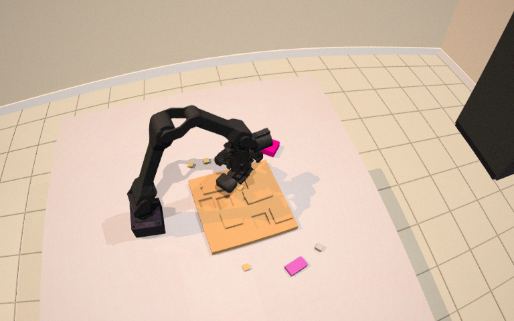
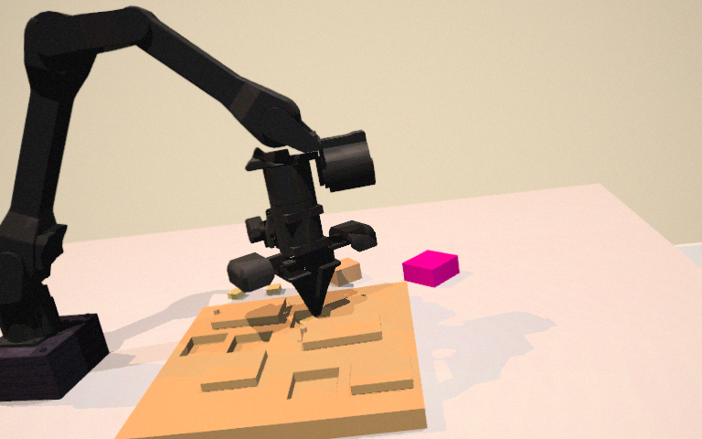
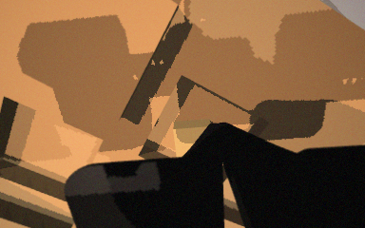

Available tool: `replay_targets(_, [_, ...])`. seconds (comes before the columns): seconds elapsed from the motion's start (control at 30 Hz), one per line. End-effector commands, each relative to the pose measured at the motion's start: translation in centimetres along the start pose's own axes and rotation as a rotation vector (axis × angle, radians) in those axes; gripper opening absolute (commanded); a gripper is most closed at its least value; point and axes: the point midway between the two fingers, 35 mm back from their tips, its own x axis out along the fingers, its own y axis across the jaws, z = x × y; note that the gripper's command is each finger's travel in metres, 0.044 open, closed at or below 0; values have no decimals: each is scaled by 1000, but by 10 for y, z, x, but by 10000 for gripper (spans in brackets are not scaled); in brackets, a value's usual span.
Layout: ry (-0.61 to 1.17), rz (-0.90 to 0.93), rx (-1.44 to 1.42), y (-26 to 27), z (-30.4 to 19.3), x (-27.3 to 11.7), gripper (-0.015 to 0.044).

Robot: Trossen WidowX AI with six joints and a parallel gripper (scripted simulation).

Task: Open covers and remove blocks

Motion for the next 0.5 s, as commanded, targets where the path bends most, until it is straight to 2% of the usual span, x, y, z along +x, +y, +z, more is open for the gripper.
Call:
replay_targets(0.0, [-9,8,4,-3,3,3,0])
replay_targets(0.47, [-9,7,4,-15,8,3,0])
